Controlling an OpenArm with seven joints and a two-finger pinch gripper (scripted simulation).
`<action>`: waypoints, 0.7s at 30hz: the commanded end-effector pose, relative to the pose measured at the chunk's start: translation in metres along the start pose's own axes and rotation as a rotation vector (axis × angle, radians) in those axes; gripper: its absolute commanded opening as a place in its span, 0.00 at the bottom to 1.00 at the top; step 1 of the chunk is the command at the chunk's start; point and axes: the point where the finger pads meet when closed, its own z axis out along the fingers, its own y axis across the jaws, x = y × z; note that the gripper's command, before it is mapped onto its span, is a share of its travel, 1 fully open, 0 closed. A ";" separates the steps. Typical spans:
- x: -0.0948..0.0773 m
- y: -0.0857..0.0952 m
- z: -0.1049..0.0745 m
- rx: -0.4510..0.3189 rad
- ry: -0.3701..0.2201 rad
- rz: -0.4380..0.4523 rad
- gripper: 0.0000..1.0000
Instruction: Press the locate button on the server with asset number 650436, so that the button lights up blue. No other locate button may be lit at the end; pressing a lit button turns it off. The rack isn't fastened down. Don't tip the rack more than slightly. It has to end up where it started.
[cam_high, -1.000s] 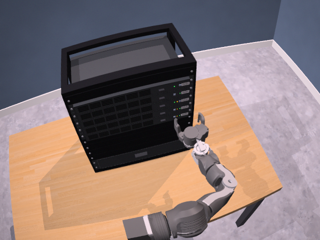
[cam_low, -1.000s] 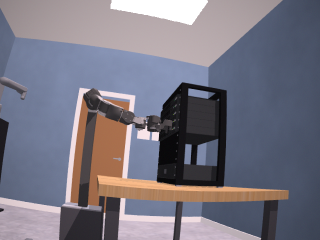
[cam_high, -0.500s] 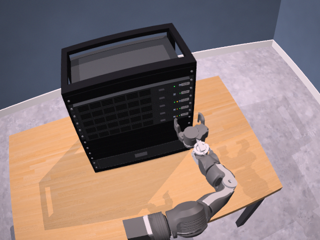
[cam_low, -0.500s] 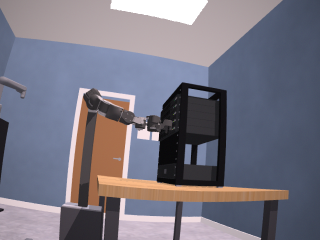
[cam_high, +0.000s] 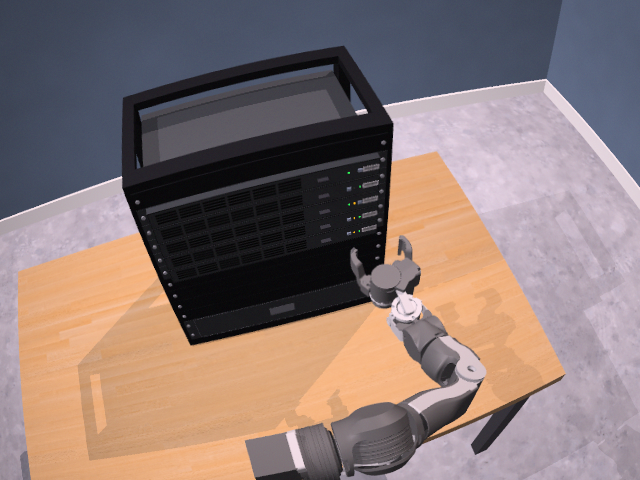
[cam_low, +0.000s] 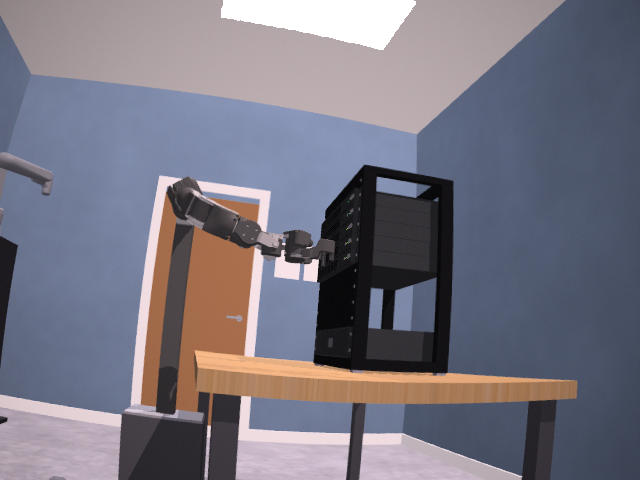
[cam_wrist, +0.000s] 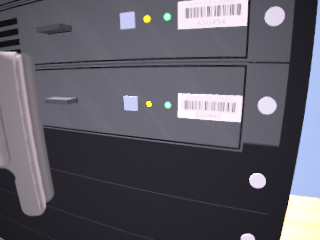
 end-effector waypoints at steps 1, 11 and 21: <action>0.003 0.002 -0.003 -0.011 0.010 0.004 0.60; 0.003 0.002 -0.022 -0.011 0.010 0.004 0.60; 0.006 0.002 -0.023 -0.011 0.010 0.004 0.60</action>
